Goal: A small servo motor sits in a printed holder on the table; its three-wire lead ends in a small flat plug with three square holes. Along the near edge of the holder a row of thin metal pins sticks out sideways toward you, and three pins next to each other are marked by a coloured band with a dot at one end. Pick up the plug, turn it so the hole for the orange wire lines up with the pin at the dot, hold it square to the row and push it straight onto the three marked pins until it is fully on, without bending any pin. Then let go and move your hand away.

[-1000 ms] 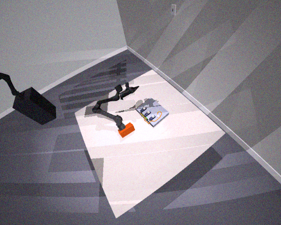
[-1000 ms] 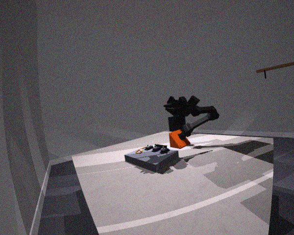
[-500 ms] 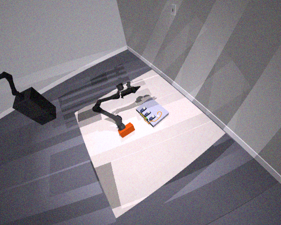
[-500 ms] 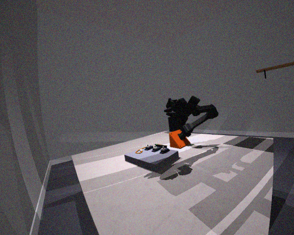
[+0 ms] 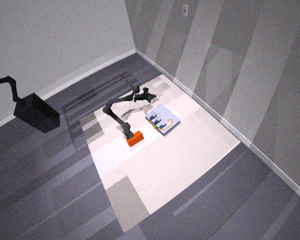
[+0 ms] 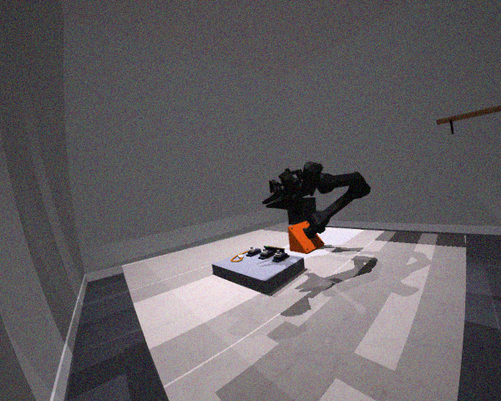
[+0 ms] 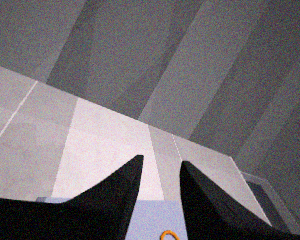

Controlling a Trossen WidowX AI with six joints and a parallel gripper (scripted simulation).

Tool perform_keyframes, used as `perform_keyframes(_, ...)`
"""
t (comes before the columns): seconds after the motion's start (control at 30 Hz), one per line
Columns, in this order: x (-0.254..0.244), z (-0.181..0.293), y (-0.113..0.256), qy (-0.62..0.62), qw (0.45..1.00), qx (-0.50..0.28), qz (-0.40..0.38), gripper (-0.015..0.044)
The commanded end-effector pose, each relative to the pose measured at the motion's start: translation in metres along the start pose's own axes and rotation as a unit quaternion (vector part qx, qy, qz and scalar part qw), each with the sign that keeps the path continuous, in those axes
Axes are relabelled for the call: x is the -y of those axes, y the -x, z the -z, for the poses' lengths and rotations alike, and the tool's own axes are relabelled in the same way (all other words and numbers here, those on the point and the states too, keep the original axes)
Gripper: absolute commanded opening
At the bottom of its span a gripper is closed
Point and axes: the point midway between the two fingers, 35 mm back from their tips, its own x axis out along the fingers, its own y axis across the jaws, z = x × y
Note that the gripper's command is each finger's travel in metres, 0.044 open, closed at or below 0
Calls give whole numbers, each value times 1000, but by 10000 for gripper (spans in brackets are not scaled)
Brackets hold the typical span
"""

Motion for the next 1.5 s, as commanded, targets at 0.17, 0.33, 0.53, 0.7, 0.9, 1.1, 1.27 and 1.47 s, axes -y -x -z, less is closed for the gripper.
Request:
perform_keyframes(0.17, 12, 17, -30, -89, 992, -88, 11, 115)
perform_keyframes(0.33, 19, 30, -45, -141, 980, -139, 22, 115)
perform_keyframes(0.53, 28, 46, -62, -205, 958, -196, 40, 115)
perform_keyframes(0.7, 36, 61, -74, -258, 933, -242, 59, 115)
perform_keyframes(0.9, 46, 79, -87, -323, 896, -293, 84, 115)
perform_keyframes(1.1, 55, 97, -98, -386, 850, -340, 113, 115)
perform_keyframes(1.27, 63, 112, -106, -437, 805, -376, 140, 115)
perform_keyframes(1.47, 71, 131, -114, -495, 745, -413, 174, 115)
